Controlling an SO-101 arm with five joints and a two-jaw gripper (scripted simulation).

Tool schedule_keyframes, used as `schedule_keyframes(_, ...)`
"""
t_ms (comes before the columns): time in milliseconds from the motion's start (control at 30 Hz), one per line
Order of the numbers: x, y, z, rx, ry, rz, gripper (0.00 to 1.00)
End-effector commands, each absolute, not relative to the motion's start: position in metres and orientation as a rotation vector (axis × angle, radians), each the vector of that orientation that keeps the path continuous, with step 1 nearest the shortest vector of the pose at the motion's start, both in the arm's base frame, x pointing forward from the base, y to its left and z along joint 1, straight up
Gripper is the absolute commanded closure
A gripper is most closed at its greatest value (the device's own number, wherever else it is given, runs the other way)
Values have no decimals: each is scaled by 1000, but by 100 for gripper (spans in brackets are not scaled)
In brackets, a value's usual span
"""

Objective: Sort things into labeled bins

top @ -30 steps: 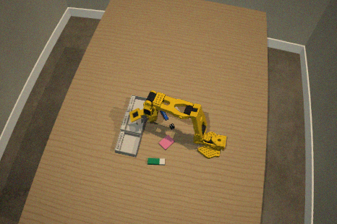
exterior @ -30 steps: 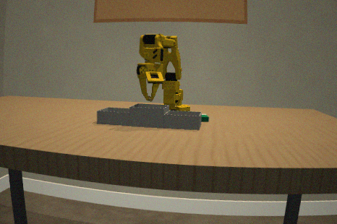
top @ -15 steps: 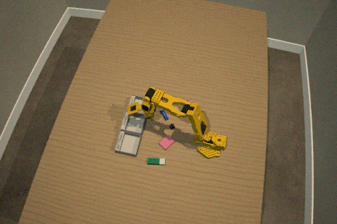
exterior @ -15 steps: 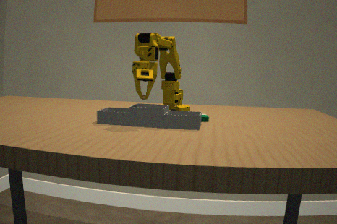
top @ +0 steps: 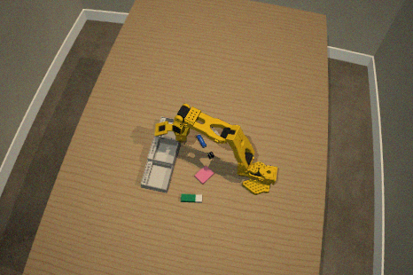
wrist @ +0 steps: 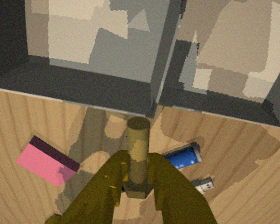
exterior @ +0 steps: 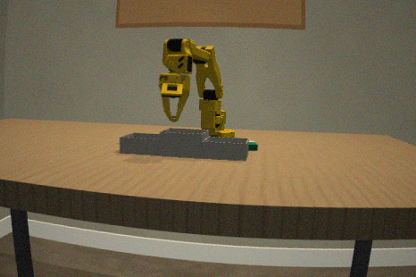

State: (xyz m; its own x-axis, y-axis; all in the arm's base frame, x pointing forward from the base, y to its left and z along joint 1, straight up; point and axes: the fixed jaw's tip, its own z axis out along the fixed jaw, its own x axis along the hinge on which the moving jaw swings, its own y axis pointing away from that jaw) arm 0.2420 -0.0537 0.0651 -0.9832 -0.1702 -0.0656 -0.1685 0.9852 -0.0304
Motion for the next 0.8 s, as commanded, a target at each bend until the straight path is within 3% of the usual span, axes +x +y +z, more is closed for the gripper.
schedule_keyframes(0,247,-58,75,-222,3016,-61,100)
schedule_keyframes(767,267,-79,75,140,2944,-78,100)
